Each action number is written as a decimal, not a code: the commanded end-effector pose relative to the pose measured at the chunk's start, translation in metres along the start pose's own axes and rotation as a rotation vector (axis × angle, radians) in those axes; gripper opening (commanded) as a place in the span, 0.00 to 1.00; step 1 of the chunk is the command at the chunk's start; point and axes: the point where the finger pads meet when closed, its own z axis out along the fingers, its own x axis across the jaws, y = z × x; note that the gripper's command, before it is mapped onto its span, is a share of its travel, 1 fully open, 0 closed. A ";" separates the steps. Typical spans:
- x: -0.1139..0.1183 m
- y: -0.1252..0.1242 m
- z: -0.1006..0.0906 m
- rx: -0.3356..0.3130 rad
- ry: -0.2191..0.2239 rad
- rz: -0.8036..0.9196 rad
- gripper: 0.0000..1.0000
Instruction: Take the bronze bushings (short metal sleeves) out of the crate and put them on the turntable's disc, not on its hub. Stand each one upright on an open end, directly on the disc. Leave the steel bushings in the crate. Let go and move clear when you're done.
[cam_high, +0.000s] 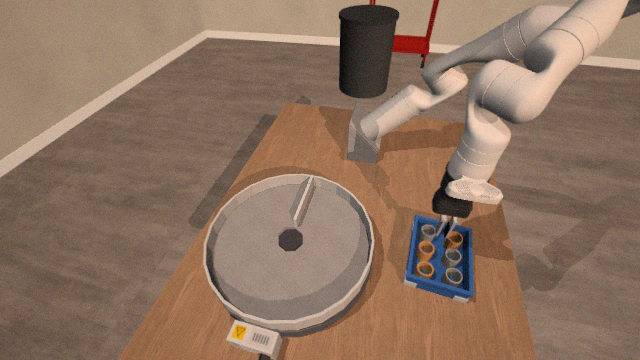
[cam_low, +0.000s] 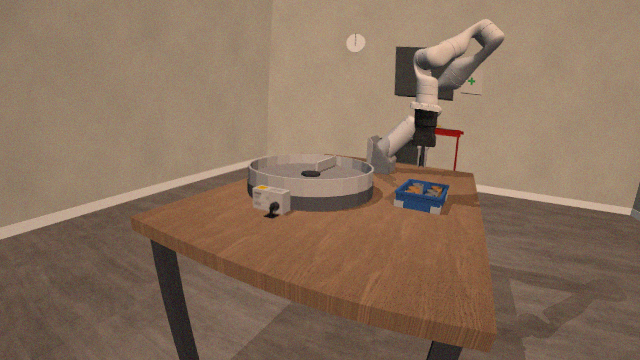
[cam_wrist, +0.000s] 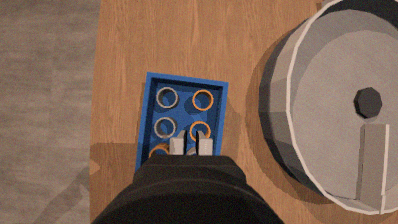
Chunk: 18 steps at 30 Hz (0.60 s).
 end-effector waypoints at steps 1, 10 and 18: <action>-0.002 -0.002 0.001 0.008 -0.003 0.009 0.36; -0.001 -0.002 0.030 0.008 -0.003 0.010 0.36; -0.001 -0.002 0.058 0.008 -0.002 0.010 0.36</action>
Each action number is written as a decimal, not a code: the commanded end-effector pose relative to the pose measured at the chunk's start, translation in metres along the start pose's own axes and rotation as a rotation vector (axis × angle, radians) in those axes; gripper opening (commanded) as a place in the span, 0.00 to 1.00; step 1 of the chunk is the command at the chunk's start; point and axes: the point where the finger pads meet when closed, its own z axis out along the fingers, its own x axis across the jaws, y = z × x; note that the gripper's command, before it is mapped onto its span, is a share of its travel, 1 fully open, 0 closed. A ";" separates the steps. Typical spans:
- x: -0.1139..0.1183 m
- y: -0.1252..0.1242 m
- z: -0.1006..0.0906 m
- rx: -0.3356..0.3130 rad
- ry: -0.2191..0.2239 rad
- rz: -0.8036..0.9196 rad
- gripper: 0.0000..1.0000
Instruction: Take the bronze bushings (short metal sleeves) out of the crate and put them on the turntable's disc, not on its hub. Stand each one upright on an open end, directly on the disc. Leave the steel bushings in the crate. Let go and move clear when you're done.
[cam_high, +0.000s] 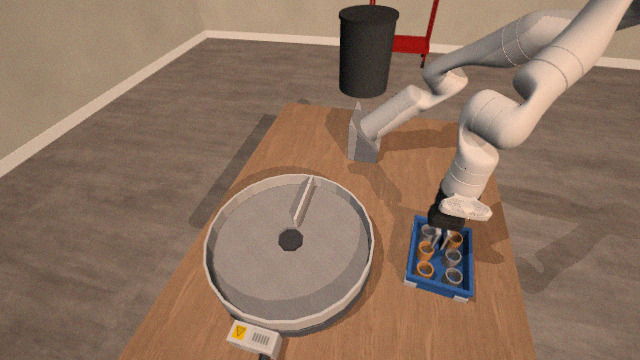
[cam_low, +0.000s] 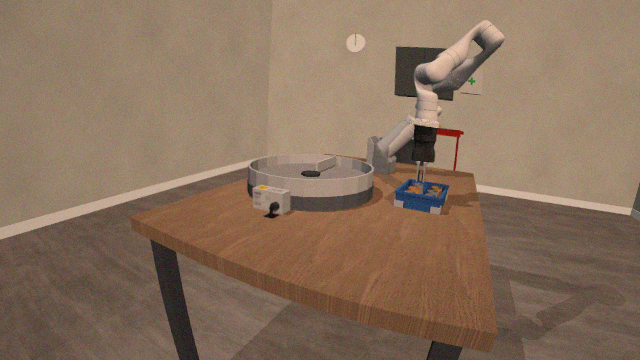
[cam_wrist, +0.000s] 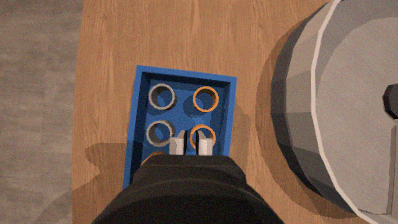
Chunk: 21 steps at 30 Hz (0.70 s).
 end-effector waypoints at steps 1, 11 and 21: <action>0.000 0.001 0.009 -0.006 -0.004 0.000 0.36; 0.000 0.001 0.013 -0.006 -0.004 0.000 0.36; 0.000 0.001 0.013 -0.006 -0.004 0.000 0.36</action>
